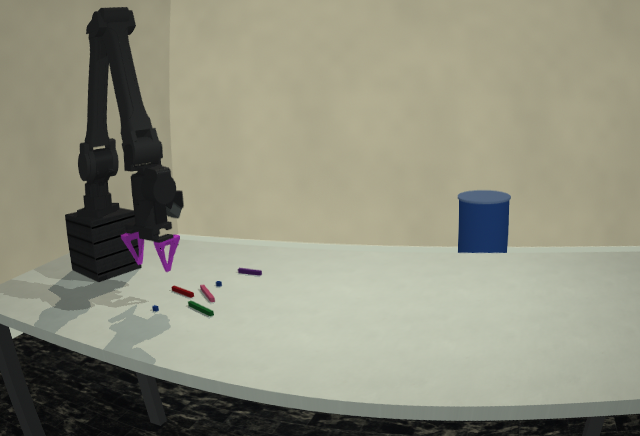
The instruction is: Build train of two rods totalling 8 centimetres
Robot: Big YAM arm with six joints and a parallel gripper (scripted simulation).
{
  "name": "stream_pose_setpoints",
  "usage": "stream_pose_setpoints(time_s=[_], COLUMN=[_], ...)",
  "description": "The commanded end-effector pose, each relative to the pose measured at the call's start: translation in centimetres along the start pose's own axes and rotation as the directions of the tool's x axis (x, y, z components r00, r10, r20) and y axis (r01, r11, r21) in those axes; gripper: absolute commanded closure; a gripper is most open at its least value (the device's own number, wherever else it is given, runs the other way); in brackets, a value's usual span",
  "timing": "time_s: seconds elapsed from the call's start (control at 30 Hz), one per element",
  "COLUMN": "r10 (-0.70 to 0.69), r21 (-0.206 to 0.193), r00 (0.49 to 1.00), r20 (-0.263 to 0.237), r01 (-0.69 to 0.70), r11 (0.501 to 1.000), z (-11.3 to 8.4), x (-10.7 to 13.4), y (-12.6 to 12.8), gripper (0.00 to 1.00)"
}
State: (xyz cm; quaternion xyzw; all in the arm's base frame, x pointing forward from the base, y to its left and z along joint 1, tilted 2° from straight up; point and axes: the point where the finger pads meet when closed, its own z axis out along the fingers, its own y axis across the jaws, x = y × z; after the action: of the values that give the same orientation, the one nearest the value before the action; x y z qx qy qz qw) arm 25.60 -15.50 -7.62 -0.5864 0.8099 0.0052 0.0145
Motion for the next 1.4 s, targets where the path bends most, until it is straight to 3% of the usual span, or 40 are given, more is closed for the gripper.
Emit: stream_pose_setpoints(time_s=[0.0, 0.07, 0.17, 0.2, 0.33, 0.37, 0.57, 0.7, 0.83, 1.37], r10=[0.127, 0.199, 0.198, 0.27, 0.291, 0.336, 0.447, 0.541, 0.575, 0.567], r21=[0.011, 0.011, 0.021, 0.011, 0.004, 0.011, 0.019, 0.01, 0.004, 0.004], r00=[0.992, 0.98, 0.98, 0.963, 0.957, 0.942, 0.894, 0.841, 0.818, 0.824], r20=[0.003, 0.004, 0.004, 0.005, 0.004, 0.006, 0.011, 0.01, 0.007, 0.007], r01=[-0.127, -0.199, -0.198, -0.27, -0.291, -0.337, -0.448, -0.541, -0.575, -0.567], r11=[0.992, 0.98, 0.98, 0.963, 0.957, 0.942, 0.894, 0.841, 0.818, 0.824], z=[-0.4, -0.4, -0.7, -0.4, -0.4, -0.4, -0.7, -0.4, -0.4, -0.4], x=[-0.2, -0.6, -0.6, -1.1, -0.5, -1.5, -2.3, -3.0, -2.6, -2.8], y=[-1.7, -2.0, -2.2, -2.3, -1.5, -2.6, -3.3, -3.5, -2.8, -2.9], gripper=[0.0, 0.0, 0.0, 0.0, 0.0, 0.0, 0.0, 0.0, 0.0, 0.0])
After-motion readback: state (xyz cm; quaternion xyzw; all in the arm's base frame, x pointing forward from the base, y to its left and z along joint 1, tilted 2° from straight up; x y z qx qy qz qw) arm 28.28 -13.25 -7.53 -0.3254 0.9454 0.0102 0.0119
